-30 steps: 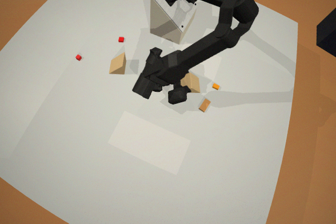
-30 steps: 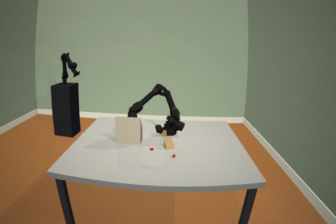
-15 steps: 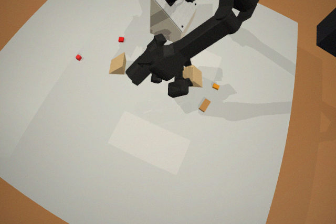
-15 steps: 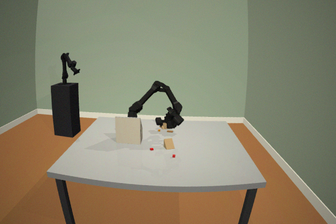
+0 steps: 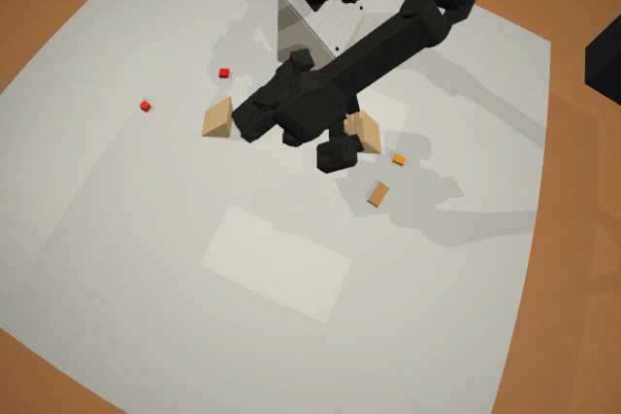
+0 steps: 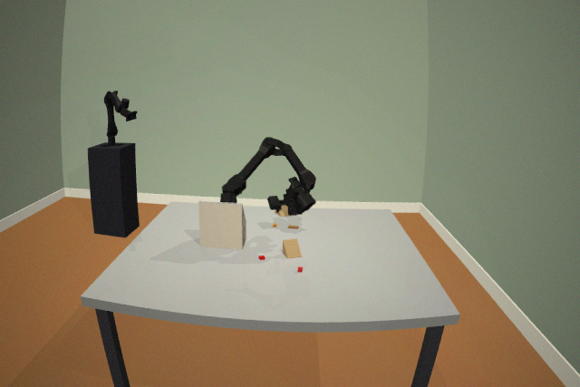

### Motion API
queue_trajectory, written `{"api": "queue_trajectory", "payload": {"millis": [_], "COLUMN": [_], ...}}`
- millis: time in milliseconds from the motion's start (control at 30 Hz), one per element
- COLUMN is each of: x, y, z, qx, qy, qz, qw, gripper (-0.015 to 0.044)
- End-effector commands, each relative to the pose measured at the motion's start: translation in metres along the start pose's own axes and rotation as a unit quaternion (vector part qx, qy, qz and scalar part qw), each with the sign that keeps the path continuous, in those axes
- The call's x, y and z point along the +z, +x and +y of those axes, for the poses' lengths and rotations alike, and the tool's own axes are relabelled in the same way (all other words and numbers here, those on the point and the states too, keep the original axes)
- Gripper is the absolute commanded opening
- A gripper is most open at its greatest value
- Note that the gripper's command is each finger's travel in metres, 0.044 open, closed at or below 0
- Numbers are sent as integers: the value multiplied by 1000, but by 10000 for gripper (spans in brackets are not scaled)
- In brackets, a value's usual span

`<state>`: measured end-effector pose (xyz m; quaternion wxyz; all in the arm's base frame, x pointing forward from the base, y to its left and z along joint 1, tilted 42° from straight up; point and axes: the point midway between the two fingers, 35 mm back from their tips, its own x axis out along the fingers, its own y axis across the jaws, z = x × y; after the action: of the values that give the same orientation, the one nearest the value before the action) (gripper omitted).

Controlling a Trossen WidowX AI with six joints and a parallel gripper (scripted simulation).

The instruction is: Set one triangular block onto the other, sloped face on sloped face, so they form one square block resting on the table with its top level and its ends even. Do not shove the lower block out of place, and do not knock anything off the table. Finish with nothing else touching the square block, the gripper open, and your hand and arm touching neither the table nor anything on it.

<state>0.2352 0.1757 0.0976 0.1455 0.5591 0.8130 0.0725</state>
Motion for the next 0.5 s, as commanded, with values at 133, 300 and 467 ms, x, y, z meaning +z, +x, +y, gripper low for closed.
{"api": "queue_trajectory", "payload": {"millis": [133,300,467], "x": [-4,-6,-7], "y": [3,5,7], "z": [-6,-10,-14], "qx": [-28,-48,-68], "qy": [-120,-202,-283], "qz": [-17,-26,-34], "qw": [992,978,956], "gripper": [0,0,0]}}
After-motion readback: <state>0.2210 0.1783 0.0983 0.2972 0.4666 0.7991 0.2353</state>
